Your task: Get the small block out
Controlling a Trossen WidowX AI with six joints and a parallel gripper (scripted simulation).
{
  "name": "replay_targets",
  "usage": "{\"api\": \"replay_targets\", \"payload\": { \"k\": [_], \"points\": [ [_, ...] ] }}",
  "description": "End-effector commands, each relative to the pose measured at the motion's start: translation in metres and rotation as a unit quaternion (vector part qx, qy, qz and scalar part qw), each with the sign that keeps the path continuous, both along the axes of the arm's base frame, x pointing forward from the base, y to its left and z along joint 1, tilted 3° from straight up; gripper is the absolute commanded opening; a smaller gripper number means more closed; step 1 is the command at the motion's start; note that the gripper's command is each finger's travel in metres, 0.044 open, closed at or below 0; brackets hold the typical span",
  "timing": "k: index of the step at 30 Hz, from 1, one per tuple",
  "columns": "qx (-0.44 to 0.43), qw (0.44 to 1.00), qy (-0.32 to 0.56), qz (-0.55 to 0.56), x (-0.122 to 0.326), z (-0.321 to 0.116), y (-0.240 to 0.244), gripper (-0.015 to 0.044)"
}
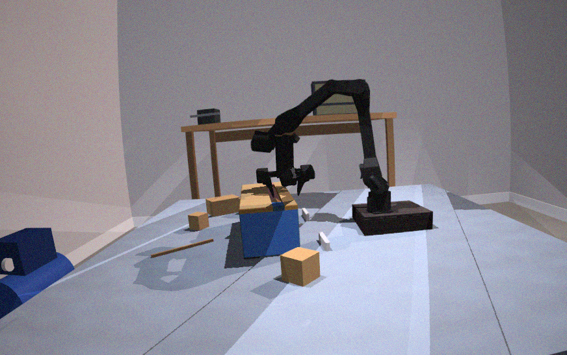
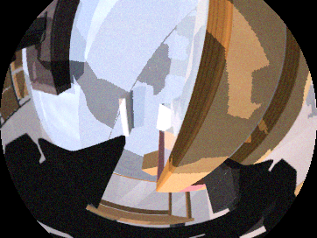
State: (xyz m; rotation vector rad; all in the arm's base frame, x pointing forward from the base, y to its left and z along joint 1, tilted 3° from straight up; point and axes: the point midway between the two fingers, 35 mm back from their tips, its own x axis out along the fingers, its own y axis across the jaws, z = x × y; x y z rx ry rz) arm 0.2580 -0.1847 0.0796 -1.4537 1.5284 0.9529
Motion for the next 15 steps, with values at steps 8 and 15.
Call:
{"api": "replay_targets", "payload": {
  "k": [8,15],
  "points": [
    [0.0,1.0,0.0,0.0,0.001,0.051,0.0,0.04],
    [-0.002,1.0,-0.012,-0.008,0.002,0.058,-0.001,0.0374]
  ]
}}
